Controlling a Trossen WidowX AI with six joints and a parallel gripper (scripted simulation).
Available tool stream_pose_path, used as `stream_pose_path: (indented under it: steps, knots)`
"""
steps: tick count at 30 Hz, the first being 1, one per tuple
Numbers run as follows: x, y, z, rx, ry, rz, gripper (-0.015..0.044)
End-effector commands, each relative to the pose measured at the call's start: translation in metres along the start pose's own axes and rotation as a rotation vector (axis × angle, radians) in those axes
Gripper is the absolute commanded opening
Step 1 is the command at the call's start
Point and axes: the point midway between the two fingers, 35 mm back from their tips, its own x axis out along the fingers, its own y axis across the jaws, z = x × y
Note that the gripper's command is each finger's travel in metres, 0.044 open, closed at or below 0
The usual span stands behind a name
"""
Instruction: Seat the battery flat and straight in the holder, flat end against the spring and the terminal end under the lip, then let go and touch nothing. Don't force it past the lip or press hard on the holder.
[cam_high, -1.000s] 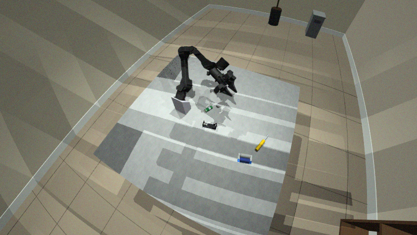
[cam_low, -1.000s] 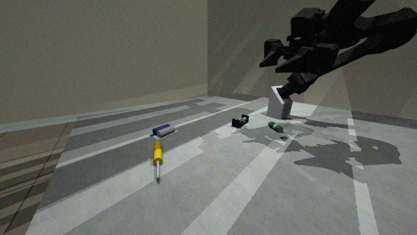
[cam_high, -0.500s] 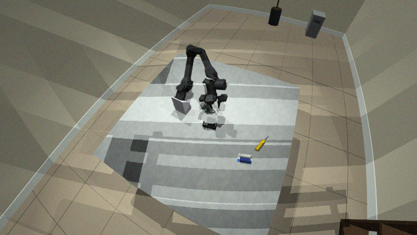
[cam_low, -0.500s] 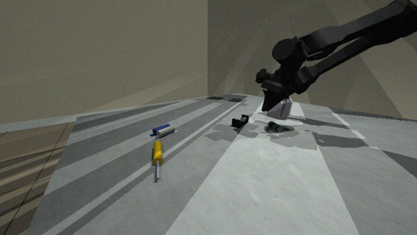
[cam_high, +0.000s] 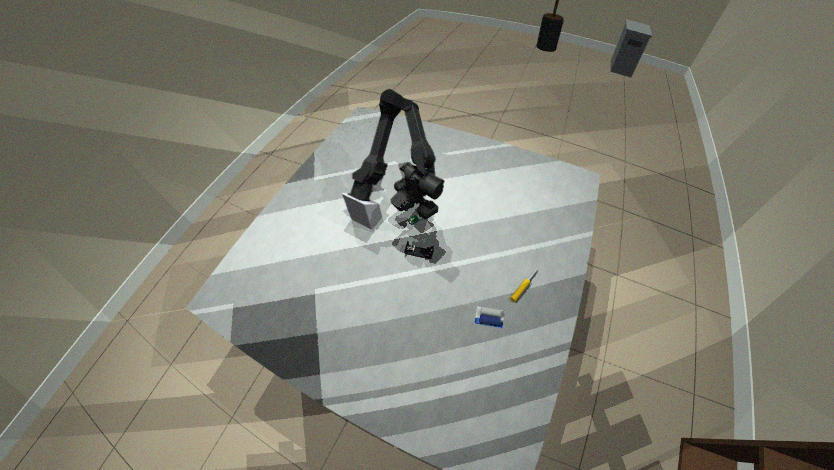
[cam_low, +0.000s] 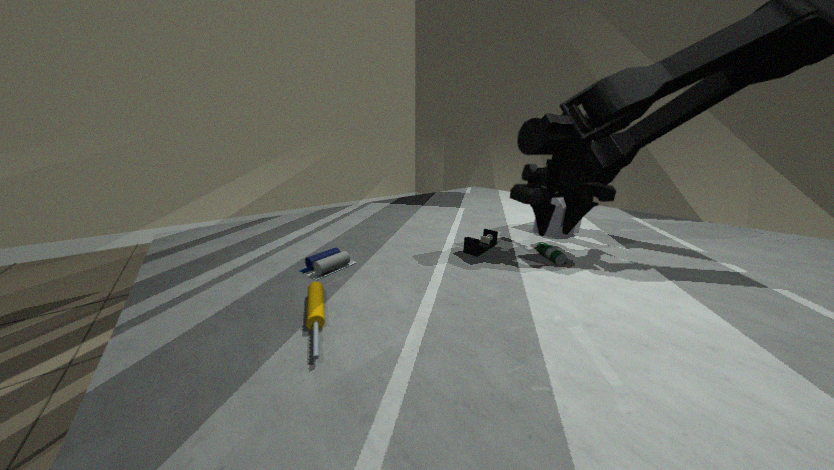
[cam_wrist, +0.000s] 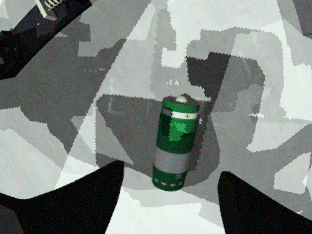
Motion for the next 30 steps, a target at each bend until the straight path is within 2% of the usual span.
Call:
stream_pose_path:
  steps: [1, 30]
  knots:
    - [0.002, -0.001, 0.0, 0.018, 0.007, -0.008, 0.0248]
    - [0.047, -0.002, -0.001, 0.018, 0.008, -0.009, 0.0248]
